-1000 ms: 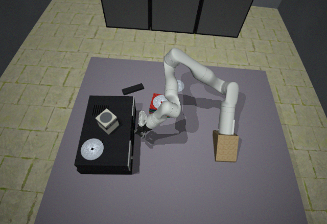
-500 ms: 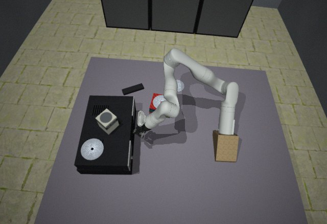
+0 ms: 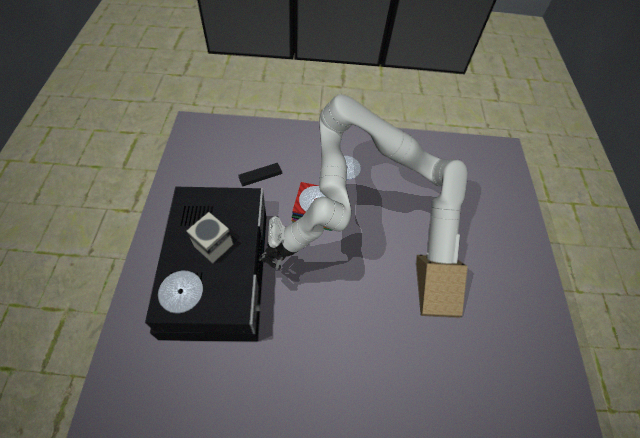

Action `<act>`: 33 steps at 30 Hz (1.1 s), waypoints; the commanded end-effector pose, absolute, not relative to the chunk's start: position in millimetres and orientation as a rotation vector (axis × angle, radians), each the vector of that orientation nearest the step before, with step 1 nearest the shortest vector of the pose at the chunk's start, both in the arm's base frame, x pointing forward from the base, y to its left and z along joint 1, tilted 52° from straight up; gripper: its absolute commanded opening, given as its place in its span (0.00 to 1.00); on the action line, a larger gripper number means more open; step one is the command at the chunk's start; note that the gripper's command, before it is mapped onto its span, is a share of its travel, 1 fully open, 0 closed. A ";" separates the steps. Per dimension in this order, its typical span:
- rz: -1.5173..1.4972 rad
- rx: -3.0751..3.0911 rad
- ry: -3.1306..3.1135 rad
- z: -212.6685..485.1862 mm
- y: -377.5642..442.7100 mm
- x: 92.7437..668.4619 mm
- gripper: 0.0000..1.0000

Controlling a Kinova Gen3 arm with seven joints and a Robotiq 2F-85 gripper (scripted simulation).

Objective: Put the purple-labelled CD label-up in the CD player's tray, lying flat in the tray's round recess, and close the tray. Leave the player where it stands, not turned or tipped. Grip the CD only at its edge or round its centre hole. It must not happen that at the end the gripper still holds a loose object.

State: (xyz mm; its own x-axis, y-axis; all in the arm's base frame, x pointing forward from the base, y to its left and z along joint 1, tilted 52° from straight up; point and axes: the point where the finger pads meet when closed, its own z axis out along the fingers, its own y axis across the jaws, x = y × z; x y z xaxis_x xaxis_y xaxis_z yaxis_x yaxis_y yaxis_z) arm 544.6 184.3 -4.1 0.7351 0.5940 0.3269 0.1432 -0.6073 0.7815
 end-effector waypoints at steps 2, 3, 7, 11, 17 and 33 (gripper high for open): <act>0.746 2.155 0.565 -4.4 184.8 548.7 0.10; 0.746 2.155 0.565 -4.4 184.8 548.7 0.10; 0.746 2.155 0.565 -4.4 184.8 548.7 0.10; 0.746 2.155 0.565 -4.4 184.8 548.7 0.10; 0.746 2.155 0.565 -4.4 184.8 548.7 0.10; 0.746 2.155 0.565 -4.4 184.8 548.7 0.10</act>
State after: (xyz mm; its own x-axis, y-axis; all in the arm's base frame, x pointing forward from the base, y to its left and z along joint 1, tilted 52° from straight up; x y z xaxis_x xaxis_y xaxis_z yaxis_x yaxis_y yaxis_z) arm 544.6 184.3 -4.2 0.7351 0.5939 0.3269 0.1431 -0.6073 0.7815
